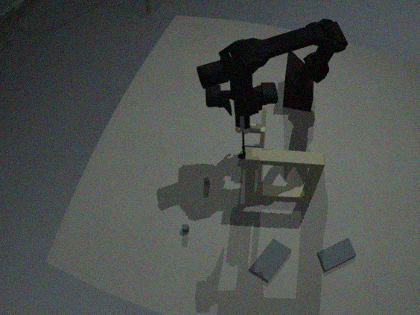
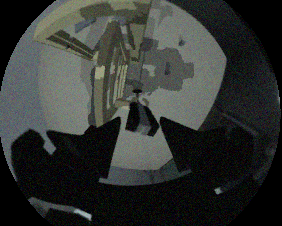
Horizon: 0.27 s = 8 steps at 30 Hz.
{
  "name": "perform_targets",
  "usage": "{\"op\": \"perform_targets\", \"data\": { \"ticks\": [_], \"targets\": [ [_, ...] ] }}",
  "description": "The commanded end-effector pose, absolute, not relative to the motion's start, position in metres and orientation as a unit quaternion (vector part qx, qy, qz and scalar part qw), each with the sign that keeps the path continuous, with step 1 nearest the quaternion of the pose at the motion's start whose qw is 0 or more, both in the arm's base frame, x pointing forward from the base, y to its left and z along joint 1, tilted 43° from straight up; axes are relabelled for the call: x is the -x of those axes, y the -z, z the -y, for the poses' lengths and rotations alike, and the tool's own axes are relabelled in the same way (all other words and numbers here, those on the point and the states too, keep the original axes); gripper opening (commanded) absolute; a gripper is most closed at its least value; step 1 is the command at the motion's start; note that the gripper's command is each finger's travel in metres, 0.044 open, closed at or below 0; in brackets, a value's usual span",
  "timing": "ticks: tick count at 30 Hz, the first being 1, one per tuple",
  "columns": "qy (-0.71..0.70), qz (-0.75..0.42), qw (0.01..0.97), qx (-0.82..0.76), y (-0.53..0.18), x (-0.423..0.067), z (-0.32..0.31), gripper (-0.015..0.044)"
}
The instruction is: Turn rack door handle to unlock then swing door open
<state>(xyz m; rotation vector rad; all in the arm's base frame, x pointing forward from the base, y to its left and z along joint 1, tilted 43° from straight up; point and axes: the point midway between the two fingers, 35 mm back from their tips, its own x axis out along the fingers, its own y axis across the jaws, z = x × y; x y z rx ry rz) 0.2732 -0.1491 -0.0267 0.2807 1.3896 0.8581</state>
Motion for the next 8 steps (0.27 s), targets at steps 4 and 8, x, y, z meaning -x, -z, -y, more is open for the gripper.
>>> {"op": "perform_targets", "data": {
  "ticks": [4, 8],
  "targets": [
    [-0.382, -0.618, 0.676, -0.122, 0.0199, -0.2744, 0.1575, 0.0300],
    [-0.382, -0.619, 0.676, -0.122, 0.0159, -0.2746, 0.1611, 0.0300]
  ]
}}
